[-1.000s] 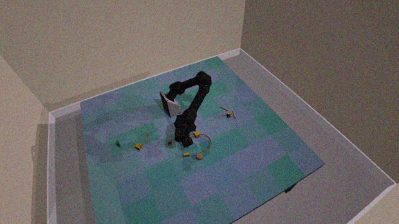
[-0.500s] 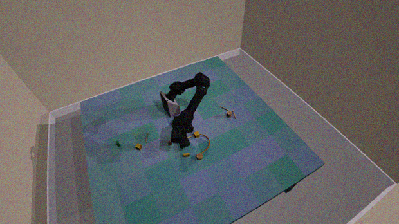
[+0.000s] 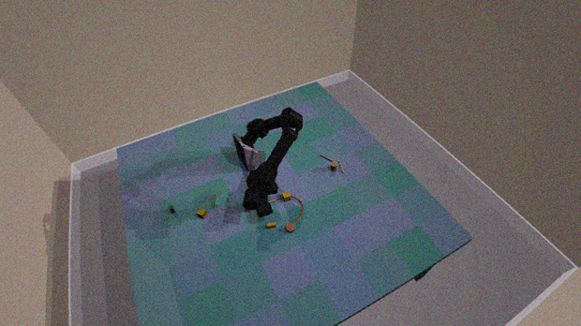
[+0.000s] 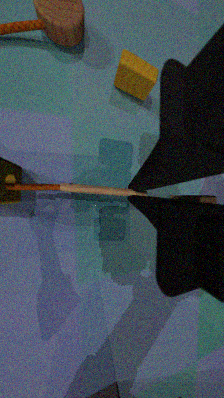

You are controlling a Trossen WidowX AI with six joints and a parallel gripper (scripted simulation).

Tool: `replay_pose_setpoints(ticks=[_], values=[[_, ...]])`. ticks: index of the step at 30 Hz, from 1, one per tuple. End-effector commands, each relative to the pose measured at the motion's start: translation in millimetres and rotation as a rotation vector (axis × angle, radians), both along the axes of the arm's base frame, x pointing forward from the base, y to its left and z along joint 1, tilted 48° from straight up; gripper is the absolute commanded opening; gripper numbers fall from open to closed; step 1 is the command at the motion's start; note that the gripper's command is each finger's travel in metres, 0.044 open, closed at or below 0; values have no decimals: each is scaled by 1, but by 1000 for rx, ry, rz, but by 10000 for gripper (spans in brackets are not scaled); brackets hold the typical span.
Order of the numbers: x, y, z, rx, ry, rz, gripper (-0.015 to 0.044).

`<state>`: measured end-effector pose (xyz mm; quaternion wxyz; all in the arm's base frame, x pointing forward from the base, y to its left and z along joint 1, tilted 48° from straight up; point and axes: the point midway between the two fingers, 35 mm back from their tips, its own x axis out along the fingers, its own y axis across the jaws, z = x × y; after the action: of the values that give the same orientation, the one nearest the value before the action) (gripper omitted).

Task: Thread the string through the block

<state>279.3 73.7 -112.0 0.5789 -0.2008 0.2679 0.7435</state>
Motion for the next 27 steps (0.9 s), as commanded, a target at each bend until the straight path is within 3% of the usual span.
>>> replay_pose_setpoints(ticks=[1, 11, 19, 23, 27], values=[[2, -5, 0, -4, -4, 0, 0], [-4, -3, -19, -2, -45, -47, 0], [-1, -10, -10, -9, -37, -32, 210], [9, -54, 30, -15, -30, -32, 210], [10, -61, 38, -14, -28, -31, 210]])
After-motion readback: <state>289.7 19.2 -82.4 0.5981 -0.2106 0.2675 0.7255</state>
